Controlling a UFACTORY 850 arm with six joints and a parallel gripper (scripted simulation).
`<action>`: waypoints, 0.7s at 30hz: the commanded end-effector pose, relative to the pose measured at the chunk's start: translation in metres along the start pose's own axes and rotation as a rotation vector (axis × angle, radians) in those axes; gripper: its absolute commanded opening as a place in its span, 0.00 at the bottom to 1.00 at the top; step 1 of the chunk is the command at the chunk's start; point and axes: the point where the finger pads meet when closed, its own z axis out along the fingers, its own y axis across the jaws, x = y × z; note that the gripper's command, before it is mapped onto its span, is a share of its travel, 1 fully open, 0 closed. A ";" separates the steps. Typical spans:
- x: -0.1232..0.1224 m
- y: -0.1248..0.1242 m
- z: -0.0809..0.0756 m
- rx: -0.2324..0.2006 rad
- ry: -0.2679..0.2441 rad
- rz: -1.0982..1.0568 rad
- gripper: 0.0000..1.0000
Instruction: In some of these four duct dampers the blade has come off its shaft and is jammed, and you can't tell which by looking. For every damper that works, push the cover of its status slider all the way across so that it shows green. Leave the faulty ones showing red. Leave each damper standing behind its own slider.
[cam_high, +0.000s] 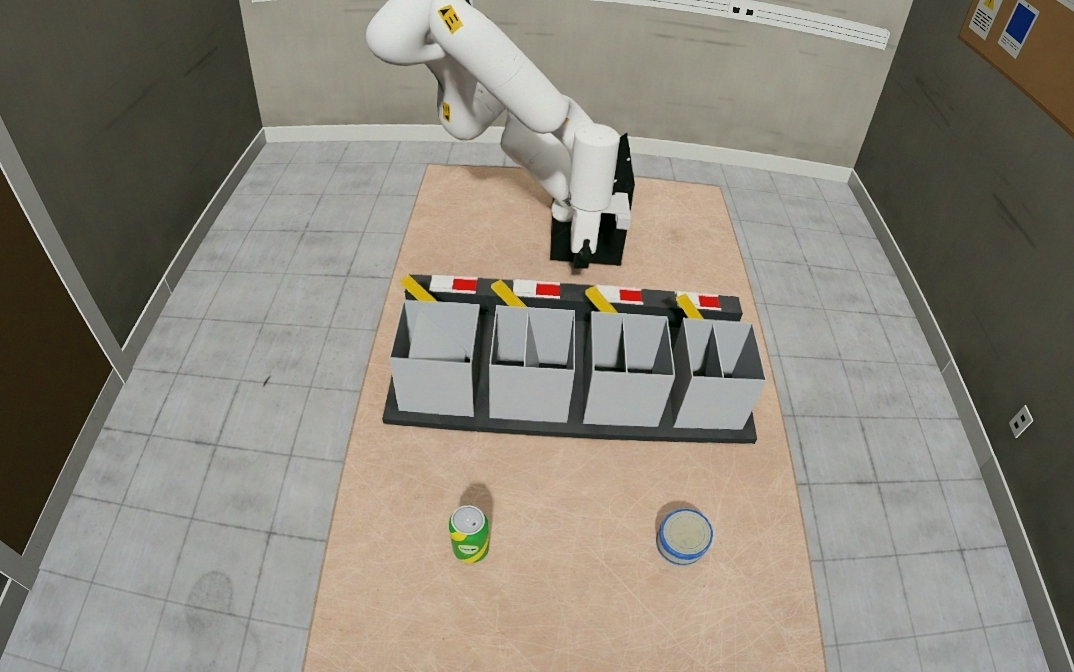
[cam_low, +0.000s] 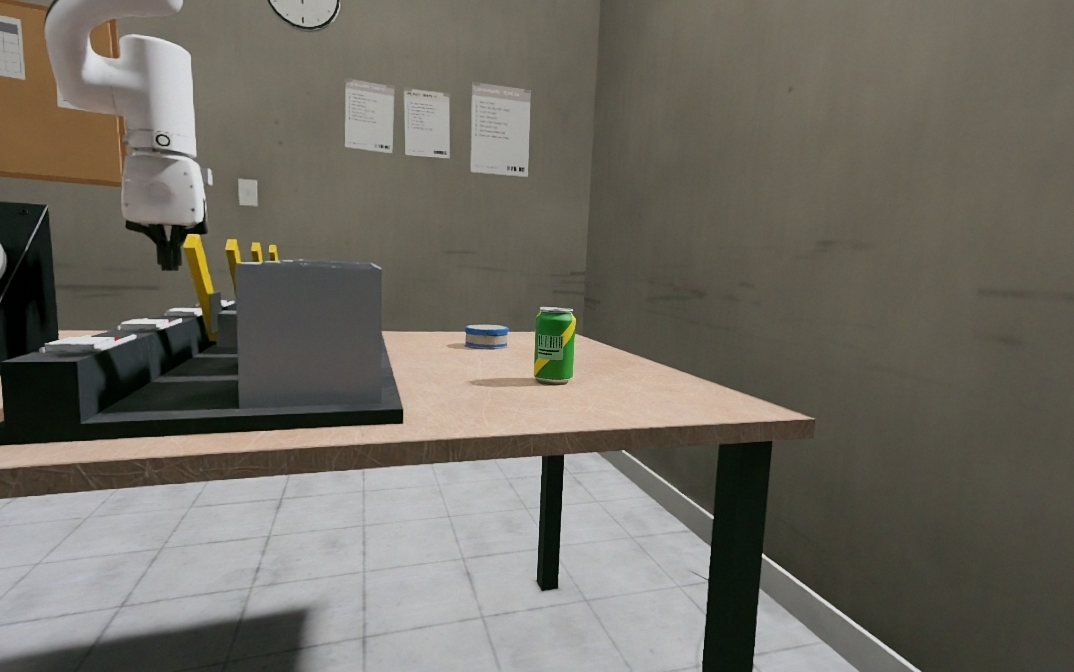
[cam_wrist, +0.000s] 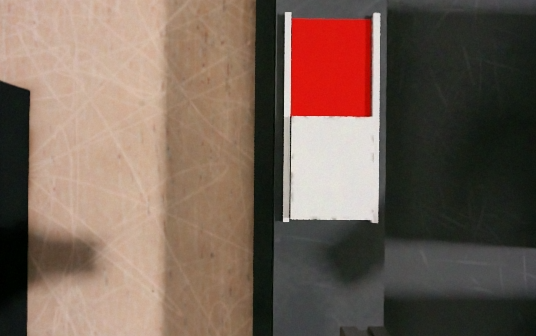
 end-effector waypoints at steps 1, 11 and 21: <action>-0.007 0.001 -0.001 -0.001 0.001 0.000 0.00; -0.099 0.001 0.000 -0.001 0.001 0.000 0.00; -0.187 0.002 0.000 -0.001 0.002 0.000 0.00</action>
